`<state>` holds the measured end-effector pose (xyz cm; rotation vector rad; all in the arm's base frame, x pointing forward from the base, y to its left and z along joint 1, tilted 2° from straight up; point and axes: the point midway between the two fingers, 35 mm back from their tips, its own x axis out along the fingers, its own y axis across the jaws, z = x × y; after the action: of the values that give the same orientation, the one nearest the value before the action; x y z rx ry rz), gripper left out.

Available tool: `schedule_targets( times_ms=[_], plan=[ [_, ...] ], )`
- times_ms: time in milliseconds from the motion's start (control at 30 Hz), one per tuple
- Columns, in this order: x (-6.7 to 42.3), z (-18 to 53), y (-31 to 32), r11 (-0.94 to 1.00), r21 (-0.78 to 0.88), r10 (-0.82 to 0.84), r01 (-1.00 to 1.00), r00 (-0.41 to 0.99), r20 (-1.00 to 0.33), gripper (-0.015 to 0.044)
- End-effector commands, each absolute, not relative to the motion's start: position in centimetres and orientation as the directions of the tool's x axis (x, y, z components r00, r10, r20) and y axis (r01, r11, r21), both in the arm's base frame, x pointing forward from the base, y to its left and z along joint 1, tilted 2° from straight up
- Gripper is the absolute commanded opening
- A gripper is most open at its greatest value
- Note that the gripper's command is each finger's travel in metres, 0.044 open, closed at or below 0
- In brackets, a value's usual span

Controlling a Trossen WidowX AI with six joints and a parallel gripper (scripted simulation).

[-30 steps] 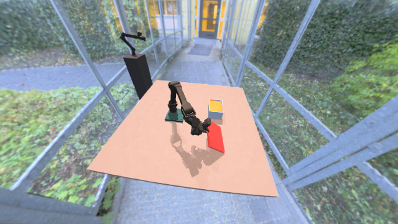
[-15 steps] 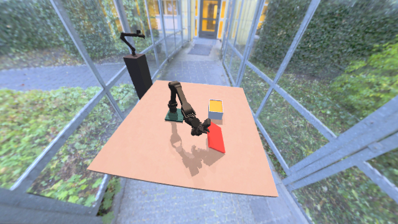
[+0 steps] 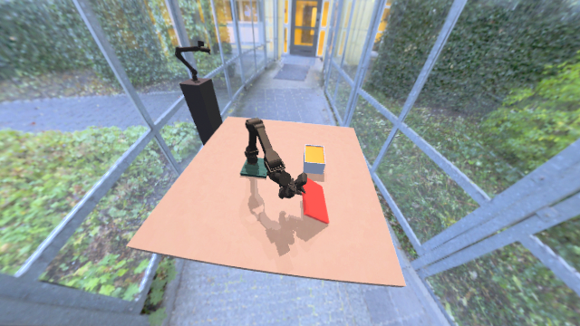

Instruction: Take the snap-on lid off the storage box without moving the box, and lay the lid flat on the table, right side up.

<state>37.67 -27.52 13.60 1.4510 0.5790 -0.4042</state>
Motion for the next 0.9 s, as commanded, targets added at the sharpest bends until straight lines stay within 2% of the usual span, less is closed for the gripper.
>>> schedule_targets(
  times_ms=[0,867],
  plan=[
    [37.5,12.0,-27.3,0.067,0.792,0.098,0.606,0.786,-0.610,0.0000],
    [37.5,9.9,-27.3,0.067,0.792,0.098,0.606,0.786,-0.610,0.0000]
  ],
)
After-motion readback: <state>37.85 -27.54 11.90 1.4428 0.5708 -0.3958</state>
